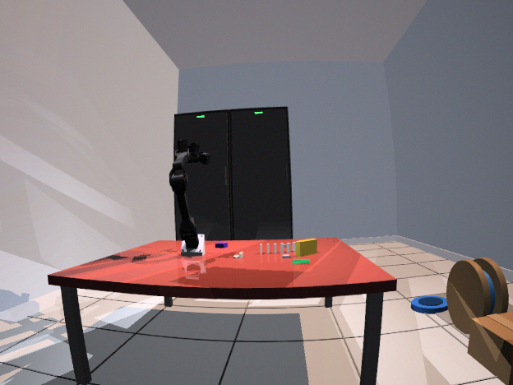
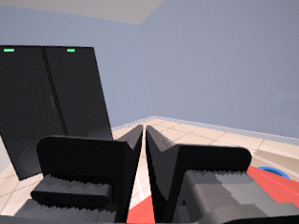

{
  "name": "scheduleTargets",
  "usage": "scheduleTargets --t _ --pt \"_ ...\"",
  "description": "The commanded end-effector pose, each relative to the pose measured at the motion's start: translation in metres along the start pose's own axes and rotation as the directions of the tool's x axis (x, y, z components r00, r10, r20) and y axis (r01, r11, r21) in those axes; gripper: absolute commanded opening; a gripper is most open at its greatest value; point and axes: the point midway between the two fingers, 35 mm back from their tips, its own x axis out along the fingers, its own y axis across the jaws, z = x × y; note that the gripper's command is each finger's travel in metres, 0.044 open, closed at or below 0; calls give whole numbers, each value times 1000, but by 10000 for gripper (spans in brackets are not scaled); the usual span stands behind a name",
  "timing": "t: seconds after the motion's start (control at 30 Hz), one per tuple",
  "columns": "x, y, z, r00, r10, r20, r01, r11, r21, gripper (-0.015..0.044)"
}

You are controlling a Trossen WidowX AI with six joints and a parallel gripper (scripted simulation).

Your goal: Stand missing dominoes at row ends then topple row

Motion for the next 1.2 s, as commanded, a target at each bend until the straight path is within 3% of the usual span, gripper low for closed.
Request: scheduleTargets --t 0.0,0.27,0.57,0.77,1.0,1.07,1.17 --pt "29 -63 -29 982 -133 -131 138 990 28 0" --pt "51 -183 -98 849 -346 -399 397 917 48 0" --pt "18 -305 -190 540 -471 -697 663 749 7 0" --pt "-37 -365 -252 263 -448 -855 796 602 -70 0" --pt "-121 -401 -314 -74 -299 -951 879 431 -204 0" --pt "-137 -404 -322 -130 -262 -956 885 405 -231 0" --pt "-139 -404 -323 -137 -257 -957 885 402 -234 0"
